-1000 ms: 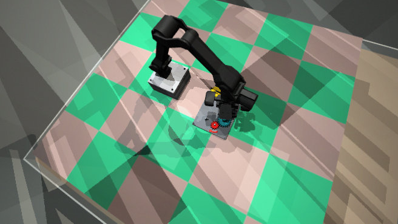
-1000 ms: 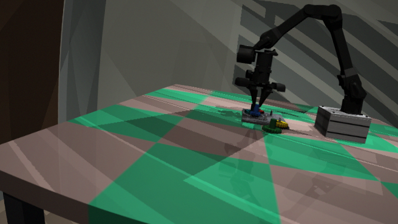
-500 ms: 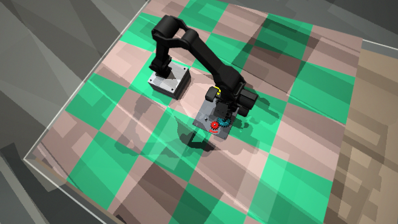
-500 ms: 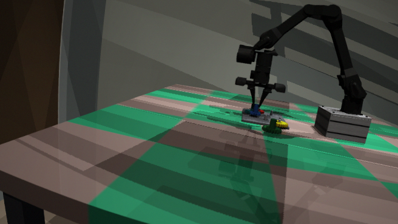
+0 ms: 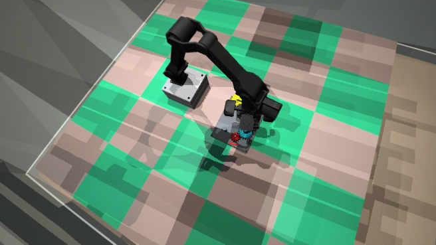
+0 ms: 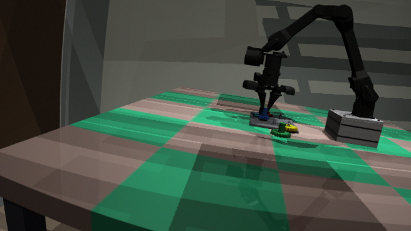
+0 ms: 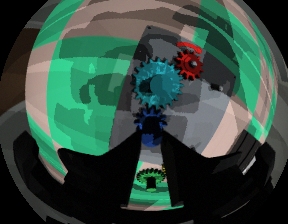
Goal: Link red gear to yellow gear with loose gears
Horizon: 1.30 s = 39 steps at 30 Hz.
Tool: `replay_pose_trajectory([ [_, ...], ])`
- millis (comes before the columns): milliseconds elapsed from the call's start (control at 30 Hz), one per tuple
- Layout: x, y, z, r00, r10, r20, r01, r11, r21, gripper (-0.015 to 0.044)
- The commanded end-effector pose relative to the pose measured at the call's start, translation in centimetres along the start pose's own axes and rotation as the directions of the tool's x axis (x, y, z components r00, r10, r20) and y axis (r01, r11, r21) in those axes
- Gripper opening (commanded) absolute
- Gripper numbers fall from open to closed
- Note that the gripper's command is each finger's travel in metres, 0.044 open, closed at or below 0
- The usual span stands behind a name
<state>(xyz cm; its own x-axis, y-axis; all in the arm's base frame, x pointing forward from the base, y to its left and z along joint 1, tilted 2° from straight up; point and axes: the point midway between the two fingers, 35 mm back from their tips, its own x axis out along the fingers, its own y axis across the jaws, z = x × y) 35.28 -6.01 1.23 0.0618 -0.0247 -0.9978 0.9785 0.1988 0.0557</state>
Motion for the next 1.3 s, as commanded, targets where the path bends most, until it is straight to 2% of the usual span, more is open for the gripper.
replay_pose_trajectory([
  [0, 0.15, 0.06, 0.03, 1.0, 0.0, -0.001, 0.0, 0.995, -0.099, 0.0],
  [133, 0.17, 0.16, -0.04, 1.0, 0.0, -0.002, 0.0, 0.982, -0.191, 0.0],
  [333, 0.15, 0.09, -0.13, 1.0, 0.0, -0.002, 0.0, 0.989, -0.149, 0.0],
  [633, 0.22, 0.0, -0.01, 1.0, 0.0, -0.002, 0.001, 0.998, 0.063, 0.0],
  [967, 0.25, 0.15, -0.06, 1.0, 0.0, -0.002, 0.001, 0.951, 0.309, 0.0],
  [1267, 0.29, 0.0, -0.08, 1.0, 0.0, -0.002, 0.001, 0.975, 0.22, 0.0],
])
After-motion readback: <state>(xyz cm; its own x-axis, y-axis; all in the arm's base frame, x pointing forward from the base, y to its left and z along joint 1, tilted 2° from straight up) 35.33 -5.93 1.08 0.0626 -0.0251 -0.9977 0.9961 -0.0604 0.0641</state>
